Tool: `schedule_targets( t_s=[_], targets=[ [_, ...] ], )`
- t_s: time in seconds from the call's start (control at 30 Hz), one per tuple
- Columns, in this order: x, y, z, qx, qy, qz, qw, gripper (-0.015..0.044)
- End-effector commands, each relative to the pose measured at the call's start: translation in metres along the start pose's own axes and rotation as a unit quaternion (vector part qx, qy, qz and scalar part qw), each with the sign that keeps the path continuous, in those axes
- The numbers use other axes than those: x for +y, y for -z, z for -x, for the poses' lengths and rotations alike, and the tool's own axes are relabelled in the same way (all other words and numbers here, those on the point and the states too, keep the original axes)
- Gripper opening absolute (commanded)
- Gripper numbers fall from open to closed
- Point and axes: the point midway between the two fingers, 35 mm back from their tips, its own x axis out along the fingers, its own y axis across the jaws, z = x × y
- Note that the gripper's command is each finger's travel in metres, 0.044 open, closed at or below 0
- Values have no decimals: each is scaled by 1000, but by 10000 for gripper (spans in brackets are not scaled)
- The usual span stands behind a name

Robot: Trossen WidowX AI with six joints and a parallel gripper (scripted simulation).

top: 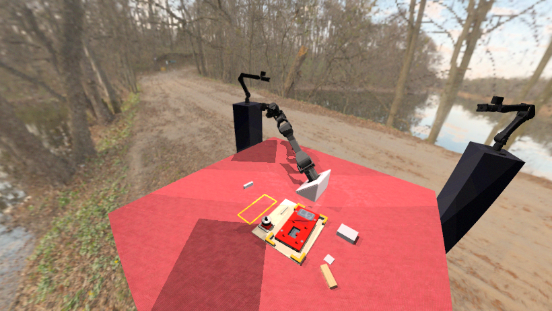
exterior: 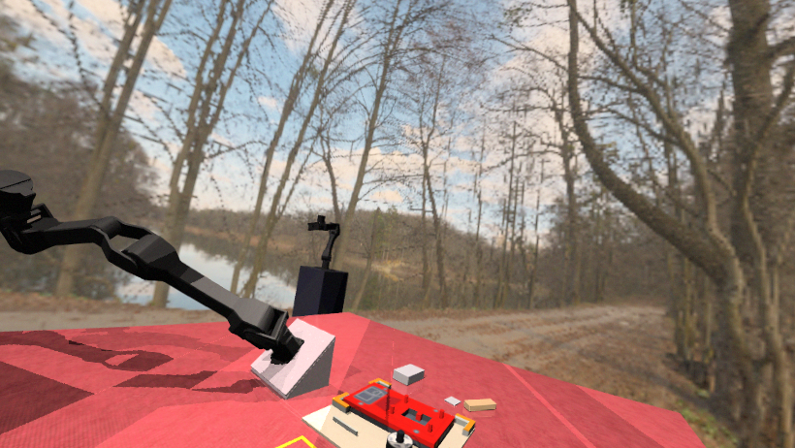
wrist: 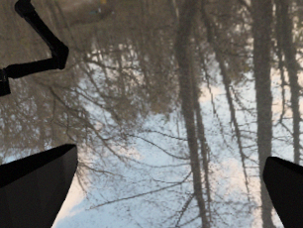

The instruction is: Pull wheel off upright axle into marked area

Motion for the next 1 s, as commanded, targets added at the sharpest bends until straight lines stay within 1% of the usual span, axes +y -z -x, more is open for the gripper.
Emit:
schedule_targets(
  t_s=[0.0, 0.1, 0.3, 0.5, 0.73, 0.97],
  targets=[
    [0, -1, 0, 0, 0, -2, 1000, 374],
    [-5, -11, -4, -3, -2, -33, 999, 300],
    [-29, -55, -18, -20, -11, -171, 985, 300],
    [-62, -102, -30, -42, -25, -311, 949, 300],
    [-108, -154, -38, -72, -46, -462, 883, 300],
    [-162, -202, -38, -105, -74, -594, 794, 300]
  ],
)
